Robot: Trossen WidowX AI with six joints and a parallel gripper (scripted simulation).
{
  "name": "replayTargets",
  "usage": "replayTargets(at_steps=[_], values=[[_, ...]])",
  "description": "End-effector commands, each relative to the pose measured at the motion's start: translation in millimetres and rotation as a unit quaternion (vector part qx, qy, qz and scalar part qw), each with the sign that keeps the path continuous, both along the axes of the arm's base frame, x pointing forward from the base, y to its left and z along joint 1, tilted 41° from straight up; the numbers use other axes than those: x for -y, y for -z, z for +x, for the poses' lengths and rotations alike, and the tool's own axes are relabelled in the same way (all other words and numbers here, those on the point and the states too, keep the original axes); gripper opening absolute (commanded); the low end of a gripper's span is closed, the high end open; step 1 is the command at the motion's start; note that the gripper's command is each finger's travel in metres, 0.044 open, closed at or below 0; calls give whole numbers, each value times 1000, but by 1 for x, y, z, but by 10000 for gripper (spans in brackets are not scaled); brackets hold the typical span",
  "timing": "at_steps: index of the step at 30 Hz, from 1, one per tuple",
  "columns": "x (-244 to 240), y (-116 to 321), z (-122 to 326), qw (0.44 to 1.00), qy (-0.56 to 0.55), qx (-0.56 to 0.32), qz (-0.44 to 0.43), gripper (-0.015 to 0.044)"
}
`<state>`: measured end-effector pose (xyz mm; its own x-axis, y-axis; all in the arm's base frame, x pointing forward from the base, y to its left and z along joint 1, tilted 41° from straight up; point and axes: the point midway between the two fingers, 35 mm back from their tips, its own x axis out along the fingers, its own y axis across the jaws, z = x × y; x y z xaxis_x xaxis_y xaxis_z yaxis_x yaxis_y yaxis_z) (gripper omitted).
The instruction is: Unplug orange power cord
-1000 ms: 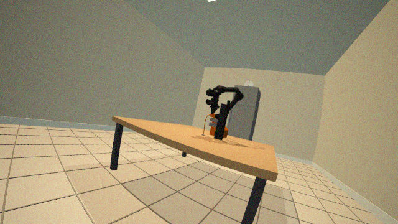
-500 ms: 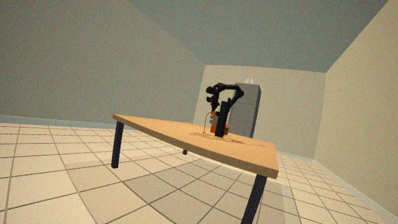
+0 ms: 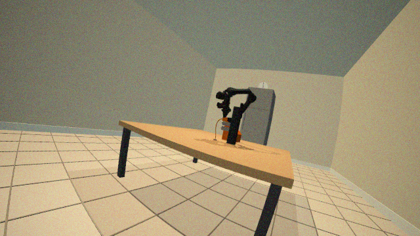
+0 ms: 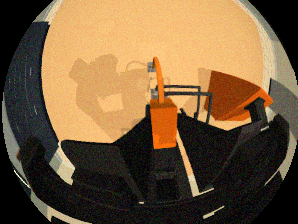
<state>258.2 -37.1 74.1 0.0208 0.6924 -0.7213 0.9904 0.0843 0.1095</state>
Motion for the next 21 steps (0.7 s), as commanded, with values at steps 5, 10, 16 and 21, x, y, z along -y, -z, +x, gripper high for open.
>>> replayTargets(at_steps=[5, 10, 16, 21], values=[[35, 19, 4, 999, 9, 0, -34, 0], [25, 15, 3, 999, 10, 0, -32, 105], [25, 15, 3, 999, 10, 0, -32, 262], [27, 16, 4, 999, 10, 0, -32, 394]])
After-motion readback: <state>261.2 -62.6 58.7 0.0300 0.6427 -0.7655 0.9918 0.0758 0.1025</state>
